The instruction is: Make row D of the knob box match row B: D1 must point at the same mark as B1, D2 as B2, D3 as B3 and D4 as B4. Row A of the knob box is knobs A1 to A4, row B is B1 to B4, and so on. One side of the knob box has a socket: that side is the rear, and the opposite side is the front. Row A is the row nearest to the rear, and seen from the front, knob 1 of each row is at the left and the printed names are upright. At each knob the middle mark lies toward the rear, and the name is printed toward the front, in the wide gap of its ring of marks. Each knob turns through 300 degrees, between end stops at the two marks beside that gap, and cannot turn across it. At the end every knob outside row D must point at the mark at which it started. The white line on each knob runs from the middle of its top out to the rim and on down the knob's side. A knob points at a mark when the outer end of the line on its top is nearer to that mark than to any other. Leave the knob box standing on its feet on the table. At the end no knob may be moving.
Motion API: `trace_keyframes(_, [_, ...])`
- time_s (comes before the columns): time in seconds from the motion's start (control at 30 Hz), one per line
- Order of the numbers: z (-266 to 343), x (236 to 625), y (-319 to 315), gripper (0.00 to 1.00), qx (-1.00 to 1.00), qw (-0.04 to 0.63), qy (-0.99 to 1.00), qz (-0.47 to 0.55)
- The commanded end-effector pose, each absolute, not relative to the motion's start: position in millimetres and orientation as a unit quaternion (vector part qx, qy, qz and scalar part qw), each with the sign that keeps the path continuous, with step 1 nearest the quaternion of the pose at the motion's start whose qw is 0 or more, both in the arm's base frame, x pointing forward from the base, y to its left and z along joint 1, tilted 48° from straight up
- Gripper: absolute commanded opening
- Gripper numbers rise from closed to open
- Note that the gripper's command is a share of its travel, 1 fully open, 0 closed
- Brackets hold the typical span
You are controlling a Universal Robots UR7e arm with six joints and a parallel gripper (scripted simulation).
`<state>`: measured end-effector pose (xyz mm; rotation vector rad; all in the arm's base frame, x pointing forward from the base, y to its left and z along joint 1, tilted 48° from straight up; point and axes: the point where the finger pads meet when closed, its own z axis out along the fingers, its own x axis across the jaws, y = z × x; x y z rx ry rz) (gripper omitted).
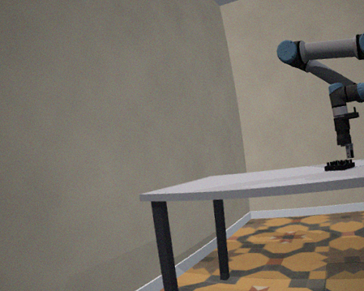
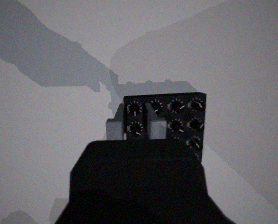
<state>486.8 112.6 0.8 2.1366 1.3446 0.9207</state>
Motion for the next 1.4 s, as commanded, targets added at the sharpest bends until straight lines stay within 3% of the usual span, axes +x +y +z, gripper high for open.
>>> trace_keyframes(0.0, [0.3,487.9,112.7,0.46,0.774,0.225,0.488,0.334])
trace_keyframes(1.37, [-8.1,496.9,112.4,0.46,0.774,0.225,0.488,0.334])
